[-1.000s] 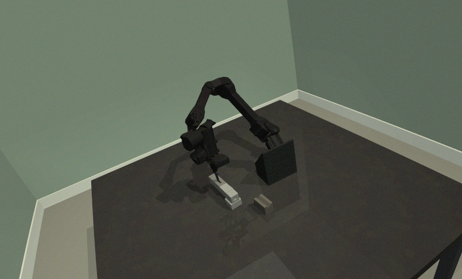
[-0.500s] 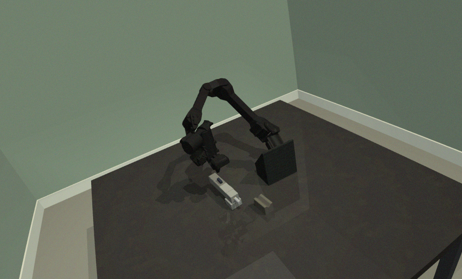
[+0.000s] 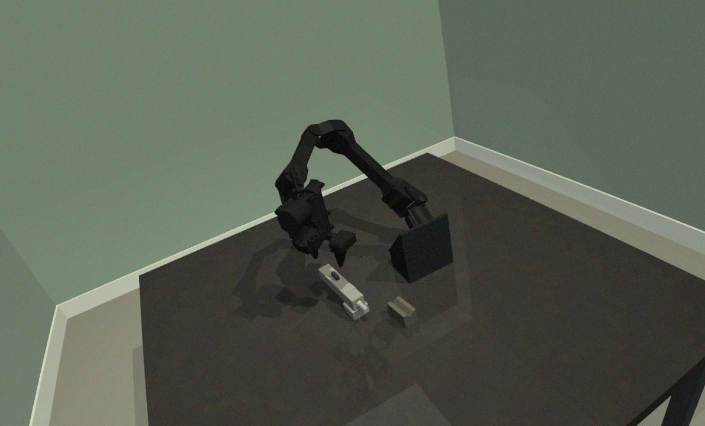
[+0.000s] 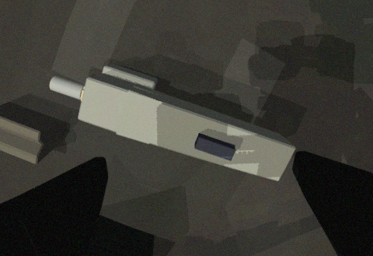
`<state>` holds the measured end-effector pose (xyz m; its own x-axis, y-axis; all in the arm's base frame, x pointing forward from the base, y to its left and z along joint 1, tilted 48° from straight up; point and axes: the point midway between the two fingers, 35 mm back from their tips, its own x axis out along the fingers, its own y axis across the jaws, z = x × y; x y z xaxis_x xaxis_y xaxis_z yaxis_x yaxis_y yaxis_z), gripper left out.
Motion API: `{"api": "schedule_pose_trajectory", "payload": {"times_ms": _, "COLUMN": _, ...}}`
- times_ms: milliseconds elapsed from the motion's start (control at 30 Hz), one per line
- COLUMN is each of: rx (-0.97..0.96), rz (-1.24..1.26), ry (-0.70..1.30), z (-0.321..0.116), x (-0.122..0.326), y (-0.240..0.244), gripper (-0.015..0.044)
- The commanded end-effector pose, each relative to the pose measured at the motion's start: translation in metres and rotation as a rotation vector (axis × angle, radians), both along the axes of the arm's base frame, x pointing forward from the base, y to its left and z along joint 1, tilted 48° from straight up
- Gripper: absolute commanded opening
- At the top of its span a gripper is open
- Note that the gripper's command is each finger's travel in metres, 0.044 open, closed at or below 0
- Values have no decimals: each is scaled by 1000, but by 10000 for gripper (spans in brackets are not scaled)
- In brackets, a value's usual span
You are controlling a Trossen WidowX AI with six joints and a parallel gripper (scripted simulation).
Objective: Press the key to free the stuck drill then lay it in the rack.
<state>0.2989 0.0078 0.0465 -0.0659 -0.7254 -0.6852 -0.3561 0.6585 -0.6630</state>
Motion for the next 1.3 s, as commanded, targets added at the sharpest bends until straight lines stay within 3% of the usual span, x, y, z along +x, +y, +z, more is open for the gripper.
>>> {"api": "schedule_pose_trajectory", "payload": {"times_ms": 0, "rx": 39, "rz": 364, "ry": 408, "z": -68, "x": -6, "y": 14, "gripper": 440}}
{"api": "schedule_pose_trajectory", "payload": {"times_ms": 433, "rx": 92, "rz": 821, "ry": 901, "z": -147, "x": -26, "y": 23, "gripper": 440}}
{"api": "schedule_pose_trajectory", "payload": {"times_ms": 1267, "rx": 93, "rz": 827, "ry": 907, "z": -148, "x": -26, "y": 22, "gripper": 440}}
